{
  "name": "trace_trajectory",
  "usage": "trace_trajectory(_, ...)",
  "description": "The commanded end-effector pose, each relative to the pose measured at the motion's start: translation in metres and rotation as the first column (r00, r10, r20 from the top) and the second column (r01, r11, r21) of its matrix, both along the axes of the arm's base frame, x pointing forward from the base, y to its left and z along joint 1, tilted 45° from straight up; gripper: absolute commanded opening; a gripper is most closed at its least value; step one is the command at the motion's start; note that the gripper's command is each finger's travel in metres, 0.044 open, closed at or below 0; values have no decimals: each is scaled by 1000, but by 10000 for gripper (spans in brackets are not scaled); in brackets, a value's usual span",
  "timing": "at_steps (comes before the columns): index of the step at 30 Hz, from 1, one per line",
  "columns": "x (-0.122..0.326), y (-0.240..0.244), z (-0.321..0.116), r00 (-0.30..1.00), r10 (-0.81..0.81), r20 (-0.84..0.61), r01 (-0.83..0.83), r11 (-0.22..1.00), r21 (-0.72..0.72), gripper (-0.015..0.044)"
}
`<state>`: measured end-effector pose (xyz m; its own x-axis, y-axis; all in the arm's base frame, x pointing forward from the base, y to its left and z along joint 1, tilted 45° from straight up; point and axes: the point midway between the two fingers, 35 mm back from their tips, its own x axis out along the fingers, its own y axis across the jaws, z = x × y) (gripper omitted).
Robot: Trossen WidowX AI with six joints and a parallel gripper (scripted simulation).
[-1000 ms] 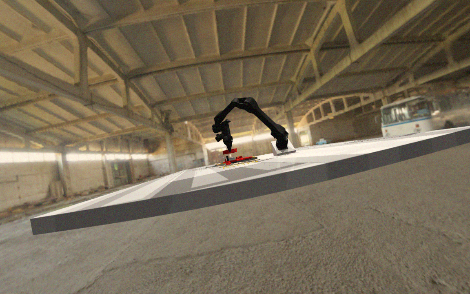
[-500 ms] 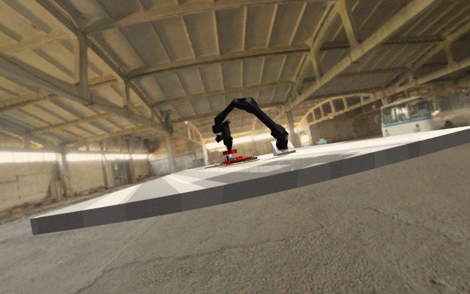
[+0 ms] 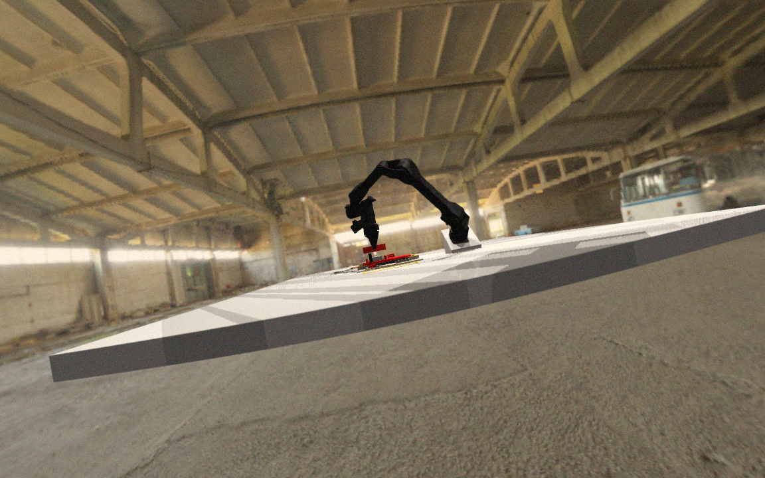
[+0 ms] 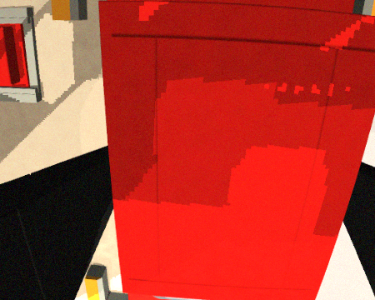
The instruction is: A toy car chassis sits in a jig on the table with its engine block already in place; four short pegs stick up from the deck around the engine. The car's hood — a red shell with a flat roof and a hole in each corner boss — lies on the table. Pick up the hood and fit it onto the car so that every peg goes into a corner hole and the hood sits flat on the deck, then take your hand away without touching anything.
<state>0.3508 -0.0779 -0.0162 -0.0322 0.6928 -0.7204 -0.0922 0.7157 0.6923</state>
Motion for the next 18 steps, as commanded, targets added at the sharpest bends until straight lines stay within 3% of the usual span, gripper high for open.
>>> trace_trajectory(1,0,2,-1,1000,-5,-2,5,1000,4,0)
trace_trajectory(18,0,6,-5,1000,-5,-2,5,1000,4,0)
